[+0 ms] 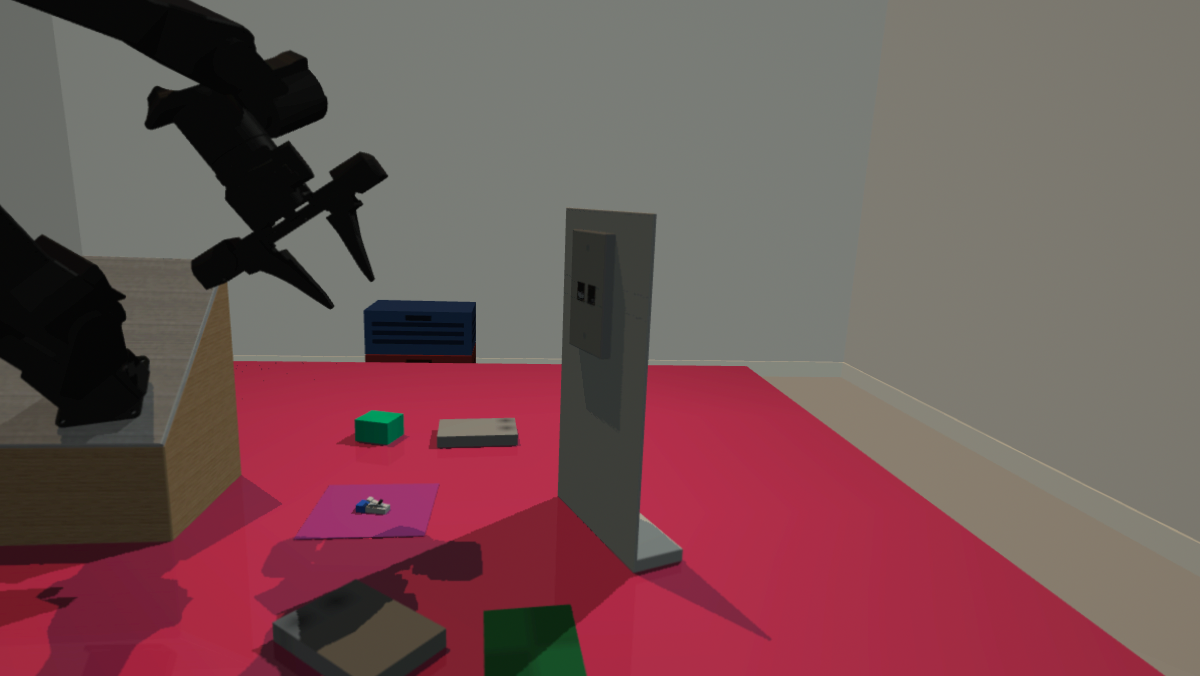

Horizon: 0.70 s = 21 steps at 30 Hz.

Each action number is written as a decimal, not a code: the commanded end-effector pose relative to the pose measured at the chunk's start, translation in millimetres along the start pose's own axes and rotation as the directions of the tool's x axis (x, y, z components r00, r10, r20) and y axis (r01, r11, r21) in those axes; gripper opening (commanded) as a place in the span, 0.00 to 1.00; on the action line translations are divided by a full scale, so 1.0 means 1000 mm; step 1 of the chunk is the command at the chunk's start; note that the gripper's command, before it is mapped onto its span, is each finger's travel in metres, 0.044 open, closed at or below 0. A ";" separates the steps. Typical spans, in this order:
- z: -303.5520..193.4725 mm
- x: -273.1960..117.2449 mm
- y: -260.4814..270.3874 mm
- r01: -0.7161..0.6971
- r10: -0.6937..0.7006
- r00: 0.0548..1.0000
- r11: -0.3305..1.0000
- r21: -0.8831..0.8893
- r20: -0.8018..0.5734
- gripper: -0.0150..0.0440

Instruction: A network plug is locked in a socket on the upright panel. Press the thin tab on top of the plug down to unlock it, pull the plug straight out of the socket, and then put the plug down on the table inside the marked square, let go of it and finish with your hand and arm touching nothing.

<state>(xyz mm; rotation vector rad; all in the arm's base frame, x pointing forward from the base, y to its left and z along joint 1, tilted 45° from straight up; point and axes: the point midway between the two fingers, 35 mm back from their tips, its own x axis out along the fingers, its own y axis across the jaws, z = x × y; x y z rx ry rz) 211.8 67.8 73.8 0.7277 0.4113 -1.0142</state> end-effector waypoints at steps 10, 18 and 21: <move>-0.001 -0.001 0.000 0.004 -0.004 1.000 1.000 0.006 -0.005 1.00; -0.001 -0.001 0.000 0.004 -0.004 1.000 1.000 0.006 -0.005 1.00; -0.001 -0.001 0.000 0.004 -0.004 1.000 1.000 0.006 -0.005 1.00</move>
